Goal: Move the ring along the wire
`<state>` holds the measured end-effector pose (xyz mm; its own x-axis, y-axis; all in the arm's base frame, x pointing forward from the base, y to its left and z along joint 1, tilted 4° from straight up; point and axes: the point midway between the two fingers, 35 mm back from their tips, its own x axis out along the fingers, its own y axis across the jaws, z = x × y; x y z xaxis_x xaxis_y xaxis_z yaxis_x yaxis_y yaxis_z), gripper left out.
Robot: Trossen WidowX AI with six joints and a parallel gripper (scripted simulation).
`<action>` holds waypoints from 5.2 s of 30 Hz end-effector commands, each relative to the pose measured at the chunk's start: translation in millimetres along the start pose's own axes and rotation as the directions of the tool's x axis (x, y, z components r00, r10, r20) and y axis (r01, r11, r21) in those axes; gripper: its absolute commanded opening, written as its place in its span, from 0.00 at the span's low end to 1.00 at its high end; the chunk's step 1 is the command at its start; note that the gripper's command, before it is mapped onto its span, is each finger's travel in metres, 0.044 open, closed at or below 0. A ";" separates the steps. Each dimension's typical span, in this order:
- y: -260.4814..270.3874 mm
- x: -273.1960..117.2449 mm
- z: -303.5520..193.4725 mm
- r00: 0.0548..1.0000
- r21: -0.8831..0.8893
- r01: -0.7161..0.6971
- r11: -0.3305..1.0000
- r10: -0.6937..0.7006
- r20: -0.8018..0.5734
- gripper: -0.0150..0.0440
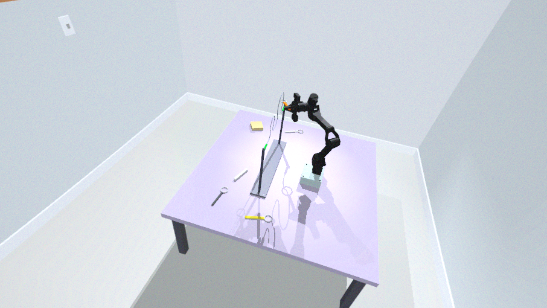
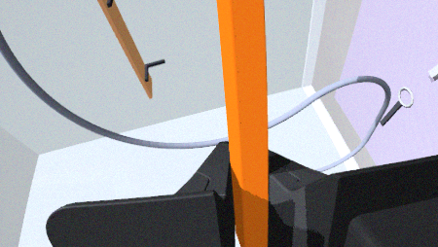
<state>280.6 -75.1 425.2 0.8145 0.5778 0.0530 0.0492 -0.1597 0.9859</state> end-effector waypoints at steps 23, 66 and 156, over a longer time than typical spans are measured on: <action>-2.2 0.4 -2.1 0.993 -0.169 0.115 0.979 -0.113 0.022 0.00; -11.8 -0.5 0.4 0.954 -0.443 0.300 0.845 -0.277 0.117 0.00; -26.6 -11.3 21.5 0.725 -0.803 0.596 -0.016 -0.420 0.546 0.00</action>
<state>282.6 -93.2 395.6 0.8825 0.0747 -0.4643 0.0195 0.9806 0.1948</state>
